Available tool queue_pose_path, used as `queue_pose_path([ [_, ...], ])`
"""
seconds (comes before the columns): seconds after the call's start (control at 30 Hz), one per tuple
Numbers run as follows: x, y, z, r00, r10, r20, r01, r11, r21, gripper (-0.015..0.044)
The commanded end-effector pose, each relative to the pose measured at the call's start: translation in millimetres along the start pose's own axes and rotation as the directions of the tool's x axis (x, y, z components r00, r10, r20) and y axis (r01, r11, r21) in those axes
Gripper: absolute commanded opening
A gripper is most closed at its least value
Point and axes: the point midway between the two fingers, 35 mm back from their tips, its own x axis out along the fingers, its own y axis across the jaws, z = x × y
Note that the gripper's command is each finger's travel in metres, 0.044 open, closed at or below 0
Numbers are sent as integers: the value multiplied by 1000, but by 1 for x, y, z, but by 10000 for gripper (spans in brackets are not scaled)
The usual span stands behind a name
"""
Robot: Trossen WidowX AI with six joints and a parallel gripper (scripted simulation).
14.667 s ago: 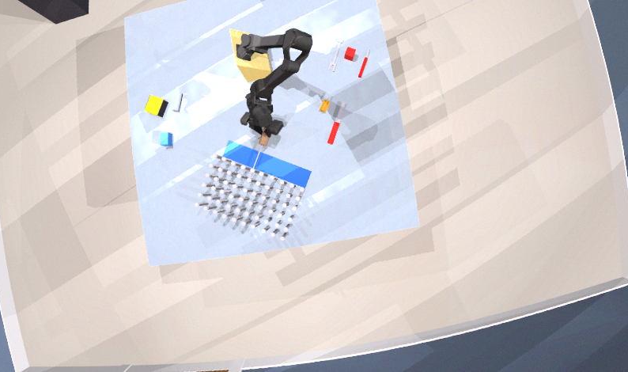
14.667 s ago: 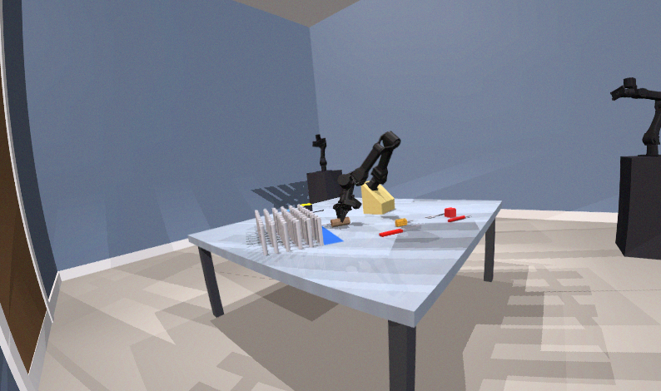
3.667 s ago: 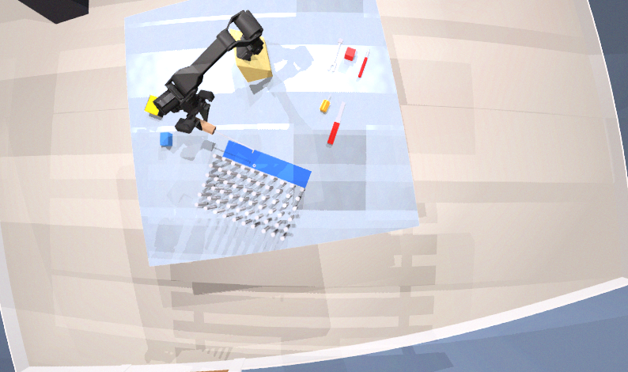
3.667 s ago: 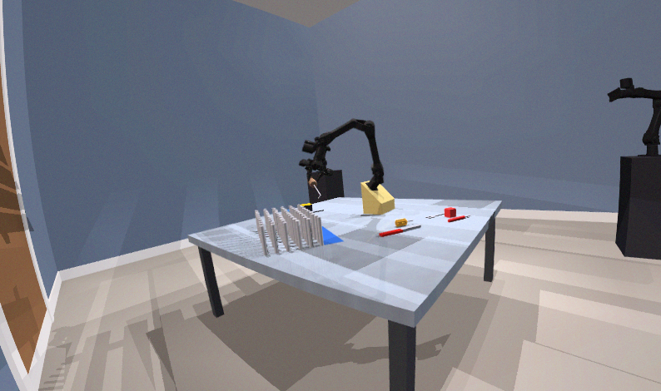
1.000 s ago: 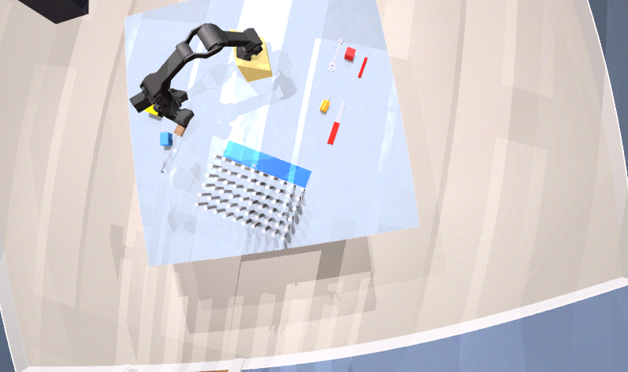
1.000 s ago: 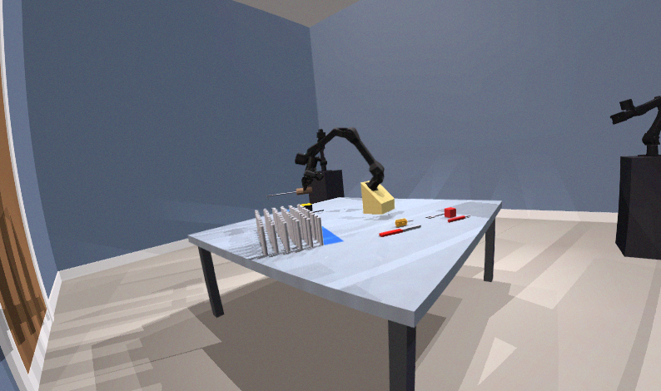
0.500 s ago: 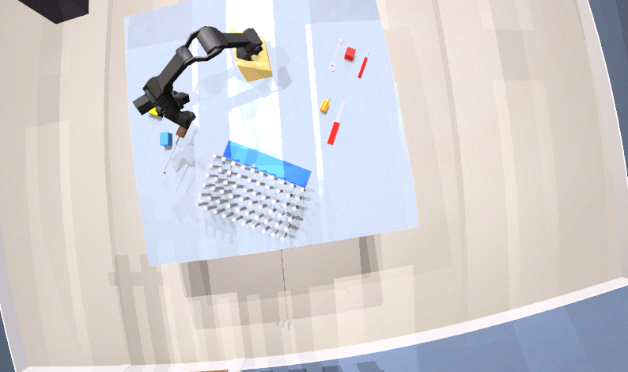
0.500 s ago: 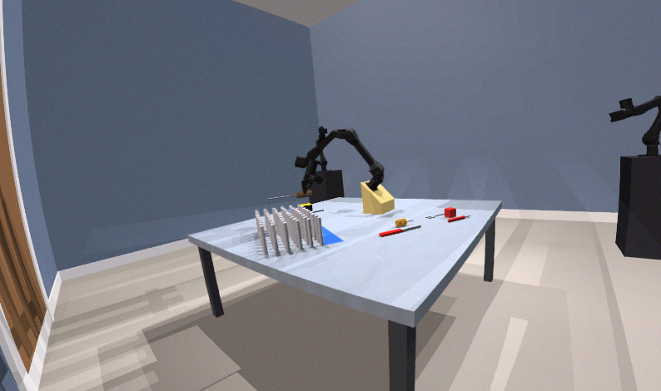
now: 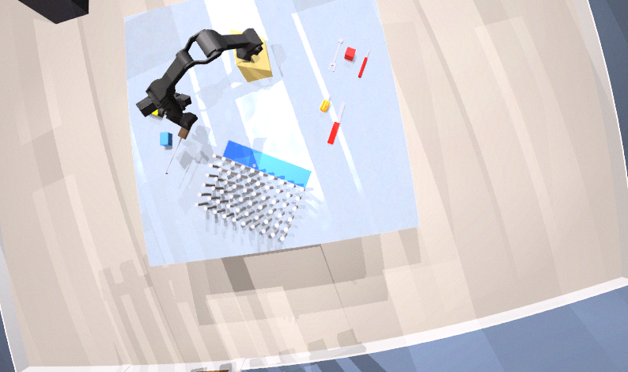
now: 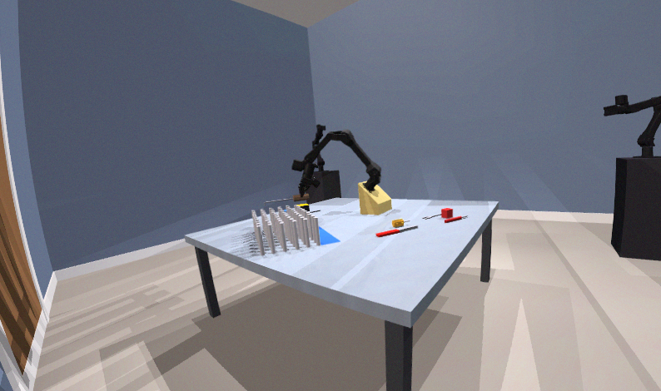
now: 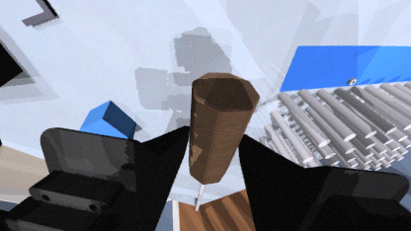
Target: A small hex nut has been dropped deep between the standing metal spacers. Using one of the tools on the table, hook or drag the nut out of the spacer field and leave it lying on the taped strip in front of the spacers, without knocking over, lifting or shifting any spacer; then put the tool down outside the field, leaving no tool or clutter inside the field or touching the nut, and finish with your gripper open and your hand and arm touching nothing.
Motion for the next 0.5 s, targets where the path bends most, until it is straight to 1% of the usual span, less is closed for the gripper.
queue_pose_path([
  [0.0, 3, 0, -1, 1000, -5, -10, 5, 1000, -1, 0],
  [0.47, 19, 4, 5, 1000, -6, -10, 6, 1000, -1, 0],
])
